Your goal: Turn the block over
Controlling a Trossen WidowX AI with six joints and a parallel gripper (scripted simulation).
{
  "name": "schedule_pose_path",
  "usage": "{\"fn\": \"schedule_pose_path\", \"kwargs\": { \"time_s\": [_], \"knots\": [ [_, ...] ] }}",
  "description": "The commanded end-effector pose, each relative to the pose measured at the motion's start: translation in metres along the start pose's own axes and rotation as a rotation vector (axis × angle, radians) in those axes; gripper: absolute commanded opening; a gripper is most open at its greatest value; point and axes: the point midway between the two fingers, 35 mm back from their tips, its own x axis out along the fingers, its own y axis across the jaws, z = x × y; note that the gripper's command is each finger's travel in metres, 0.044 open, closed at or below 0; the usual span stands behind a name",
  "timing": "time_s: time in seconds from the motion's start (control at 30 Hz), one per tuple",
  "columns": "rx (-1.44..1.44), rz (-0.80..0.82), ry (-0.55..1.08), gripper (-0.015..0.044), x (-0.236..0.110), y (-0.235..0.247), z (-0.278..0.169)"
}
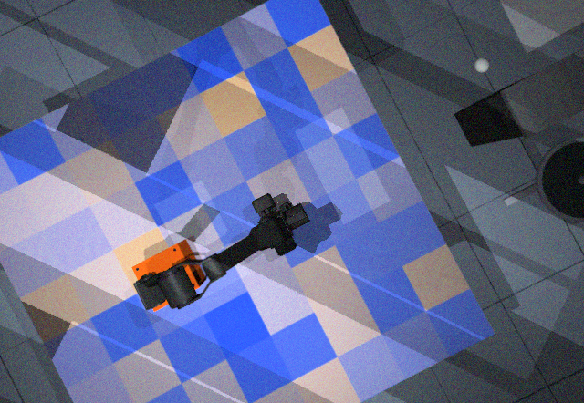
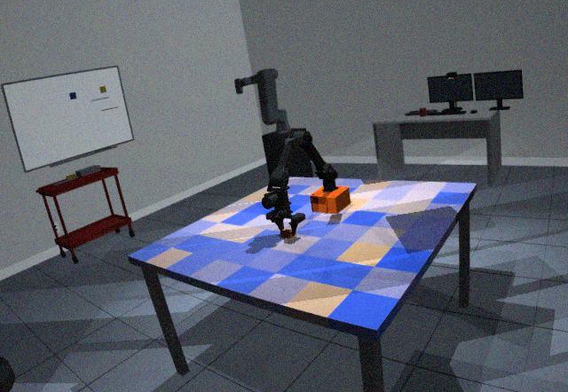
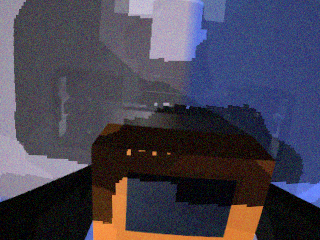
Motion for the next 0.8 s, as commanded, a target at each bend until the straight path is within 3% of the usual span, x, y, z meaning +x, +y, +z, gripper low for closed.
{"fn": "schedule_pose_path", "kwargs": {
  "time_s": [0.0, 0.1, 0.27, 0.53, 0.77],
  "knots": [
    [-0.006, -0.004, 0.0, 0.0143, 0.001, -0.001, 0.0],
    [-0.006, -0.004, 0.0, 0.0123, 0.001, -0.001, 0.0],
    [-0.006, -0.004, -0.001, 0.0, -0.024, 0.0, 0.0],
    [-0.006, -0.004, -0.003, 0.0, -0.029, 0.0, 0.0],
    [-0.006, -0.004, -0.101, 0.0, -0.023, -0.001, 0.003]
  ]
}}
